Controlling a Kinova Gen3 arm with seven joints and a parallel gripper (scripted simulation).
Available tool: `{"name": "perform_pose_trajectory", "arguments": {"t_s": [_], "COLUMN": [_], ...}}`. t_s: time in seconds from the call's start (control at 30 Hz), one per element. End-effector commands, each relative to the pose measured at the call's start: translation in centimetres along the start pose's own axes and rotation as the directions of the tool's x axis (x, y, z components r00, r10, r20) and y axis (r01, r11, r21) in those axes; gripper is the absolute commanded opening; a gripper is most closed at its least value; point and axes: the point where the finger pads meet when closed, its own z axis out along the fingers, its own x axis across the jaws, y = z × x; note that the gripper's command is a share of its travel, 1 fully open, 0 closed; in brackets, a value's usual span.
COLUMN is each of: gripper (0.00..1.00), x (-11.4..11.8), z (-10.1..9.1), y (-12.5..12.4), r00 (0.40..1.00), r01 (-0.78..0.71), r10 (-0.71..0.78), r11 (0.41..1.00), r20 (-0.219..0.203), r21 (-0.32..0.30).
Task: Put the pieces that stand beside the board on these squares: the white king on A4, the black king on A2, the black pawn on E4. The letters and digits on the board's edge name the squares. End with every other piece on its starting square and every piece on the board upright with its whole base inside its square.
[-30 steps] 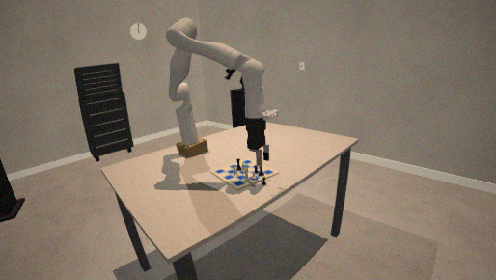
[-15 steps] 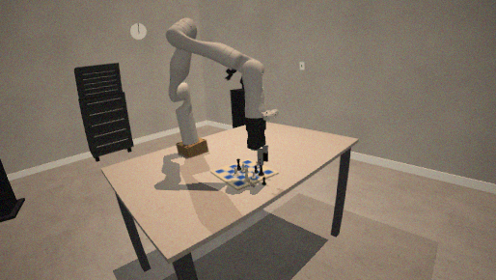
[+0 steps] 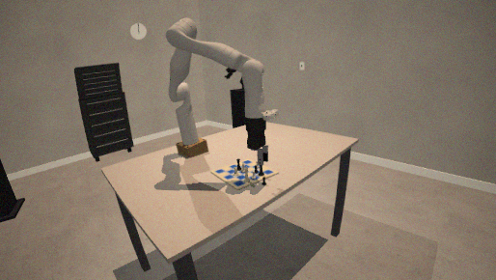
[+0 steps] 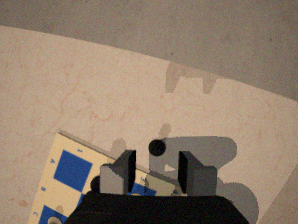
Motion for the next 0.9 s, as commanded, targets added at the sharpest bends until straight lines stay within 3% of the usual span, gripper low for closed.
{"name": "perform_pose_trajectory", "arguments": {"t_s": [0.0,0.87], "gripper": [0.68,0.68], "x": [0.3,0.2], "z": [-0.1,0.9], "y": [-0.2,0.0], "r00": [1.0,1.0], "r01": [0.009,0.012], "r10": [-0.009,-0.012], "r11": [1.0,1.0], "r20": [-0.005,-0.005], "r21": [0.004,0.002]}}
